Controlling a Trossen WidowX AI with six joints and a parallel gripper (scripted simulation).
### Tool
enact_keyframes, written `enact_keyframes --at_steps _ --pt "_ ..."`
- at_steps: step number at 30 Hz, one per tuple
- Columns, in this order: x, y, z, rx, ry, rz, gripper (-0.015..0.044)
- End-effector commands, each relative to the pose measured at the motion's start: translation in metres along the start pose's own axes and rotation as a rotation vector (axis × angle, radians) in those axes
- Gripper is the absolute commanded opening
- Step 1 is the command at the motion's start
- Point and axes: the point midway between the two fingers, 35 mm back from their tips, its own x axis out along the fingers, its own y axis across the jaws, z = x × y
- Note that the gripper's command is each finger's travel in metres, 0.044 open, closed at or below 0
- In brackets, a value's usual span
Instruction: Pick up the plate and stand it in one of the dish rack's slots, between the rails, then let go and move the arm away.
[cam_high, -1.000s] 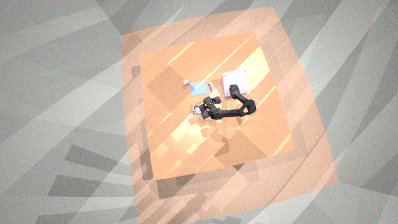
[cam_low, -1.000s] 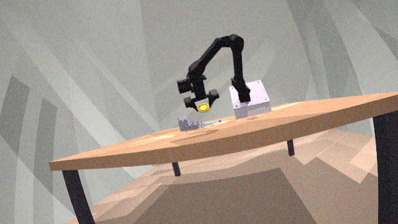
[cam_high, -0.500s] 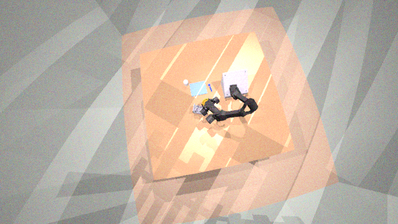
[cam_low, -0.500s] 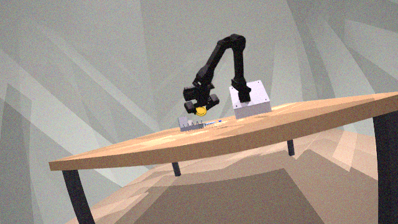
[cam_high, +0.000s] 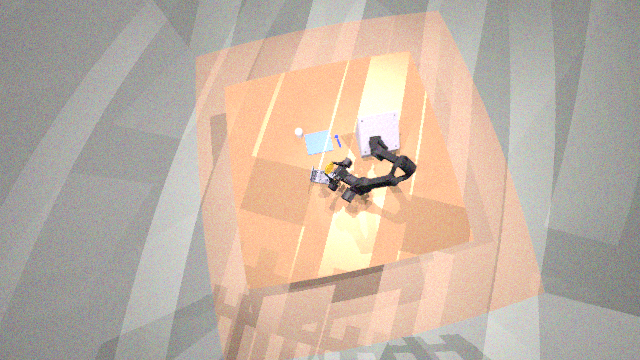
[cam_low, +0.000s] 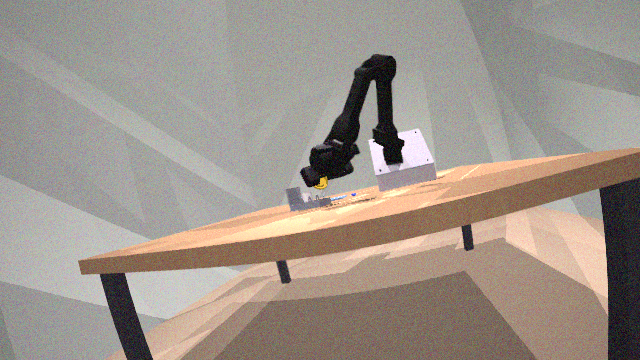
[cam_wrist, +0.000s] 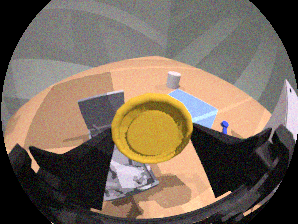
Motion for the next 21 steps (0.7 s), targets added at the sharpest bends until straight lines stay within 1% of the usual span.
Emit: enact_keyframes --at_steps 1,10,21 --pt "-0.005 0.003 -0.001 -0.013 -0.062 0.059 0.0000" --pt "-0.022 0.009 -0.006 -0.028 -0.181 0.206 0.0000" --pt "-0.047 0.007 -0.008 0.019 -0.315 0.365 0.0000"
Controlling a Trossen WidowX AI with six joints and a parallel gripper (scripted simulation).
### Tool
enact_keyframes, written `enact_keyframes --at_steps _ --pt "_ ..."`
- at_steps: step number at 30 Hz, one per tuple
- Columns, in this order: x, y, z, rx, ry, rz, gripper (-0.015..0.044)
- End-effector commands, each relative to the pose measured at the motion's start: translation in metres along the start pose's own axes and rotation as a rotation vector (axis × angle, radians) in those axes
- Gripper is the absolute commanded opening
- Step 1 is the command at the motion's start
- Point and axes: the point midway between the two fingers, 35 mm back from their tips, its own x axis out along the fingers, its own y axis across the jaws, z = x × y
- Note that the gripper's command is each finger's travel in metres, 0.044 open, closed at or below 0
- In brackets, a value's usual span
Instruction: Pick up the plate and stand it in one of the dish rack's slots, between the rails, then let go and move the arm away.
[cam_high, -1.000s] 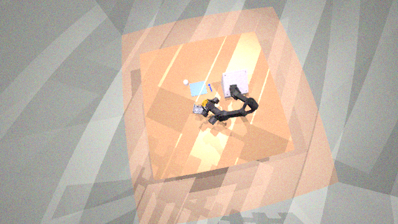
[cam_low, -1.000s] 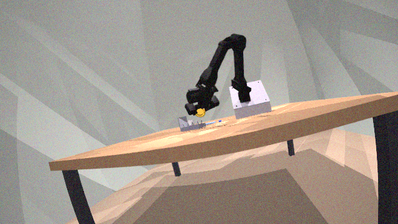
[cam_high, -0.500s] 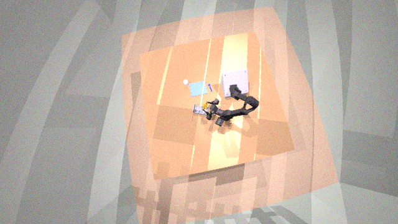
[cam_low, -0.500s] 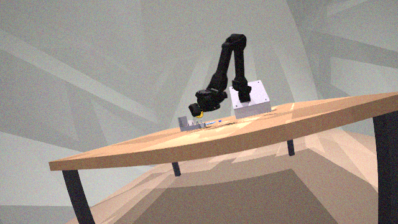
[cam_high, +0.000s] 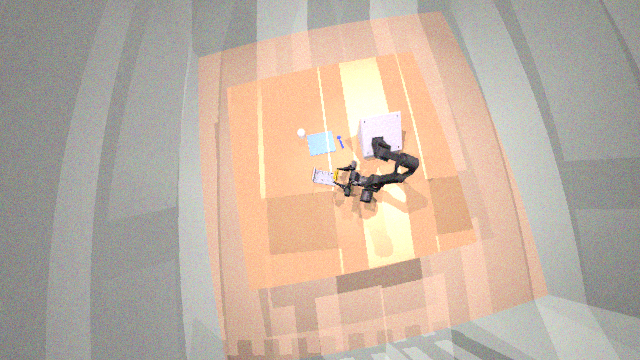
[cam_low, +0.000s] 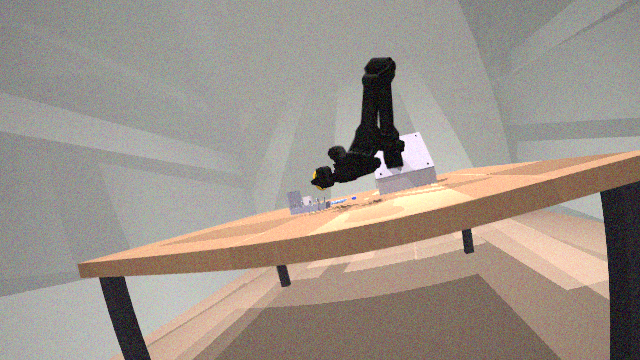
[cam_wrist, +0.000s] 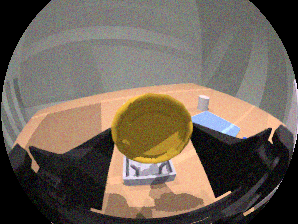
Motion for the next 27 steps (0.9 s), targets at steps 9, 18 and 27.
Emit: enact_keyframes --at_steps 9,18,27 --pt "-0.012 0.001 0.005 0.034 -0.070 0.065 0.0000" --pt "-0.006 0.002 -0.005 0.031 -0.066 0.064 0.0000" --pt "0.006 0.002 -0.019 0.031 -0.065 0.064 0.0000"
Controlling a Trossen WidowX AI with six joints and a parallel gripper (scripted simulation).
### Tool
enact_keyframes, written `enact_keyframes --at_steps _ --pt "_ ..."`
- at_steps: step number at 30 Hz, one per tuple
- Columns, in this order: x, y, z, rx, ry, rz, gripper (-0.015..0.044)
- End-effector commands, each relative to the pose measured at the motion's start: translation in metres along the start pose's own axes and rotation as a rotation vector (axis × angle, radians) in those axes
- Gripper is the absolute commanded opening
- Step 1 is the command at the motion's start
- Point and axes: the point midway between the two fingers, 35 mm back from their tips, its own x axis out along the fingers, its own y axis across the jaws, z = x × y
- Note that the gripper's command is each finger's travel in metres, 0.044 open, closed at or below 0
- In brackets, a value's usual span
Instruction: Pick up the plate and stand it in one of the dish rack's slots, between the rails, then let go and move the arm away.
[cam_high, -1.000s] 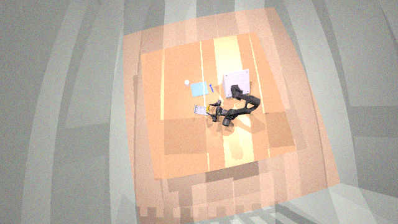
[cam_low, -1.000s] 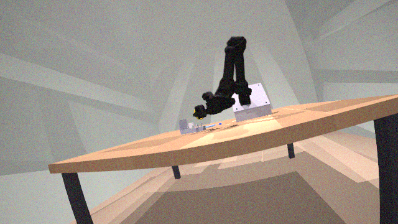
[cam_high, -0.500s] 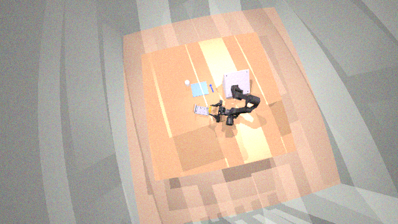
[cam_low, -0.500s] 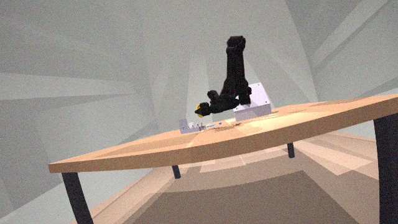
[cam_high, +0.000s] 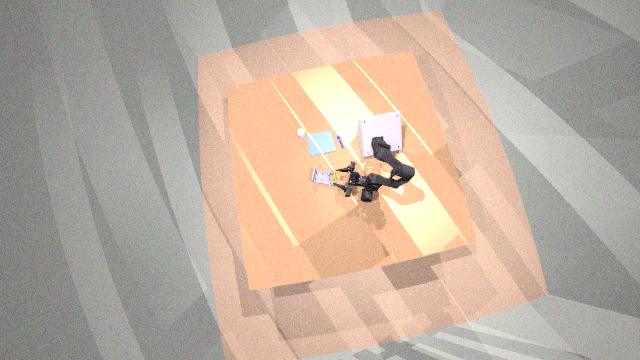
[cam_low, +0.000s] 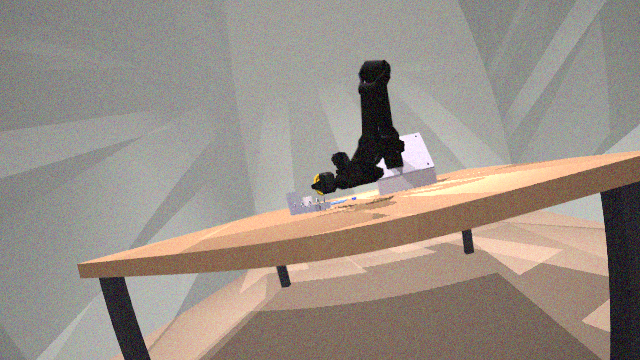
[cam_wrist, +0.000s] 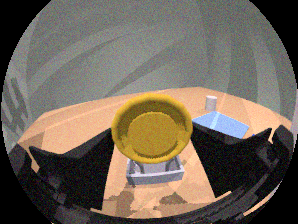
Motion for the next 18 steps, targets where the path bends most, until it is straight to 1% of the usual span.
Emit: enact_keyframes --at_steps 1,18 --pt "0.005 -0.001 -0.006 -0.002 0.002 -0.001 0.0000" --pt "0.026 -0.002 -0.009 0.003 -0.003 -0.001 0.0000"
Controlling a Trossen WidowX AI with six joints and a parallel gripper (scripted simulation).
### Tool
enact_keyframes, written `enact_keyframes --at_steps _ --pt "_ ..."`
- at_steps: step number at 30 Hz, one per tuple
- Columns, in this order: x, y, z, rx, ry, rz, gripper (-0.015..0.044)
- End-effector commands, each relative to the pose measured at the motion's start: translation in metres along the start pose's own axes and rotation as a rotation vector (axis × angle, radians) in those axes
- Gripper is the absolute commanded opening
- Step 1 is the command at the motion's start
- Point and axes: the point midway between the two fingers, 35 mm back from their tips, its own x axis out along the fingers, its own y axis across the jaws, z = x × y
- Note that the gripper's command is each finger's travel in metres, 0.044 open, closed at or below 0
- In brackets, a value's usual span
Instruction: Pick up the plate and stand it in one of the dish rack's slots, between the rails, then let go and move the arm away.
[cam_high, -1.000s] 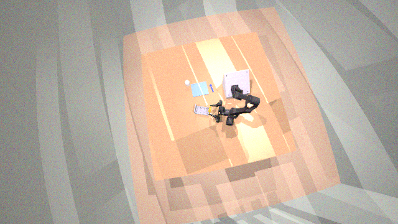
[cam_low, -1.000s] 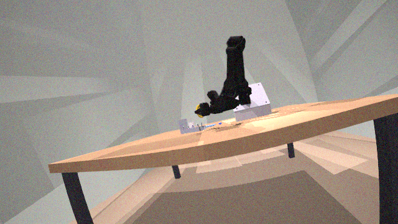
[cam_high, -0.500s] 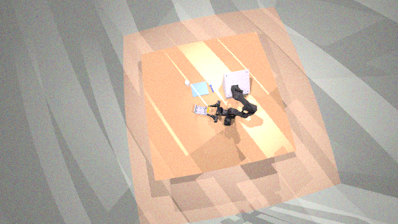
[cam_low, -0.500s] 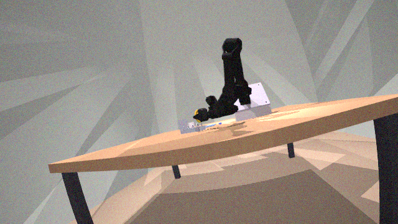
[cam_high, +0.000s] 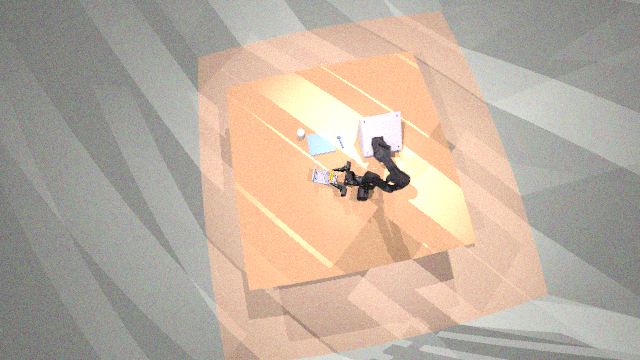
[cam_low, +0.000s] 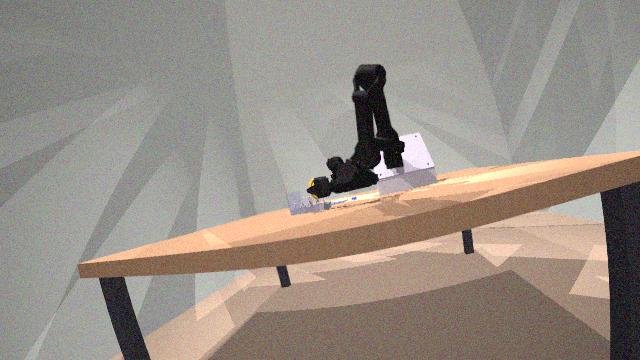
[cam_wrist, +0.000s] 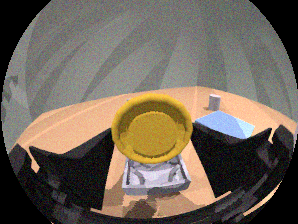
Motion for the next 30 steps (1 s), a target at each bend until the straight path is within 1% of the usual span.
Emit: enact_keyframes --at_steps 1,3,8,21,30 --pt "0.006 -0.001 0.000 -0.002 -0.001 -0.002 0.0000" --pt "0.006 -0.001 -0.001 -0.002 -0.001 -0.002 0.0000" --pt "0.006 -0.001 -0.022 0.000 -0.001 -0.002 0.0000" --pt "0.006 -0.002 -0.019 -0.012 0.013 -0.002 0.0000" --pt "0.006 -0.002 -0.019 -0.005 0.011 -0.001 0.0236"
